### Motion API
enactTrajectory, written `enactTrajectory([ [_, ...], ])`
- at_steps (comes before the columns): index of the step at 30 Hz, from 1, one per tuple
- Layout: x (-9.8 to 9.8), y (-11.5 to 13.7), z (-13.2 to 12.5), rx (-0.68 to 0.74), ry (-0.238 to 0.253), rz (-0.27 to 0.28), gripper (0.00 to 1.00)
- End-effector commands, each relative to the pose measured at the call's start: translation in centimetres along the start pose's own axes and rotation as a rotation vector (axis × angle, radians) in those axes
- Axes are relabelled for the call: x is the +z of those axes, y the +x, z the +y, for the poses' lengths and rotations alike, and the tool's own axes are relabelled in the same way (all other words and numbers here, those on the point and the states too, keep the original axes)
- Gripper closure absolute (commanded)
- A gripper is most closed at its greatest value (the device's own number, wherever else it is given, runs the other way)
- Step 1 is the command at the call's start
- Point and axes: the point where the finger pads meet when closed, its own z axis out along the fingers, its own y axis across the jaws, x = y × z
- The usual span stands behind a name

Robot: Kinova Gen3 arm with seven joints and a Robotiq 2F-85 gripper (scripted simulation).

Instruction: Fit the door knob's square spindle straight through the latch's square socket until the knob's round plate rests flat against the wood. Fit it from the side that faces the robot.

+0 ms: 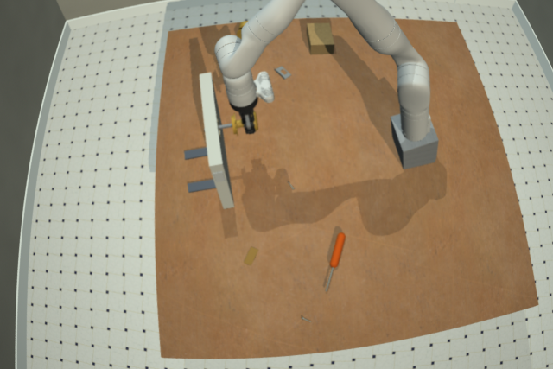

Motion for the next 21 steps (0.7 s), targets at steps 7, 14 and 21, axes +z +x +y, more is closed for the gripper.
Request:
enactTrajectory([
  [7,-0.1,-0.48,0.0,0.0,0.0,-0.002,0.37],
  [14,-0.1,-0.49,0.0,0.0,0.0,-0.002,0.37],
  [21,-0.1,-0.5,0.0,0.0,0.0,-0.002,0.37],
])
